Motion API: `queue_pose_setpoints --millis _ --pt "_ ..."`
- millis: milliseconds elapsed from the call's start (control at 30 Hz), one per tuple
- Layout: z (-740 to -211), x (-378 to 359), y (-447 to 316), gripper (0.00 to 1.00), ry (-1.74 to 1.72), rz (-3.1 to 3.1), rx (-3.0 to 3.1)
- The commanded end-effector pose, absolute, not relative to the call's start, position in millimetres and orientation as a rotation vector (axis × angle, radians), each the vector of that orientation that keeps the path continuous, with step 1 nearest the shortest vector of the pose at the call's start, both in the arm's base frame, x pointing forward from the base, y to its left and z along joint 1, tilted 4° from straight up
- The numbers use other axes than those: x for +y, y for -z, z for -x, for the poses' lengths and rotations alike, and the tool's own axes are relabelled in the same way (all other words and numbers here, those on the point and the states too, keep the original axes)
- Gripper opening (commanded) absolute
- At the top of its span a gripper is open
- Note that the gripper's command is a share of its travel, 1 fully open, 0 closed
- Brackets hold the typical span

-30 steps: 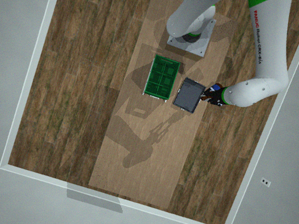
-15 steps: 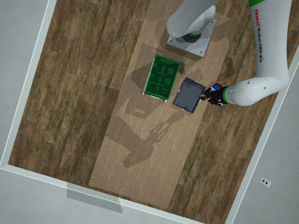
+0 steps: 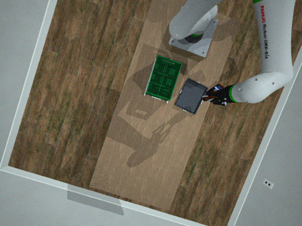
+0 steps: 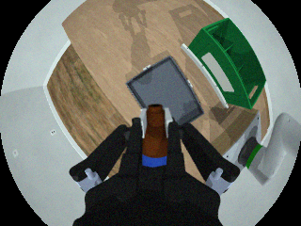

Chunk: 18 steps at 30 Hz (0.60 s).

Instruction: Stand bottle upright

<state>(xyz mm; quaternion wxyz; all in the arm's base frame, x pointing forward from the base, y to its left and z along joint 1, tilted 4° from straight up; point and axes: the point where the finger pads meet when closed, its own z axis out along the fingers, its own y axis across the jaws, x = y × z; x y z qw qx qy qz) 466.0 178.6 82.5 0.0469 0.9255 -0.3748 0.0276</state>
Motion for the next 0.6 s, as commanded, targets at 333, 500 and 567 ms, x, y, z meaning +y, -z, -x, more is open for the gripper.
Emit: queue_pose_setpoints --millis 333,500,567 --pt "-465.8 180.5 -83.5 0.00 -0.170 -2.807 -1.131" --pt "-465.8 180.9 -83.7 0.00 -0.183 -2.805 -1.128" --pt "-465.8 181.0 -83.7 0.00 -0.184 -2.805 -1.128"
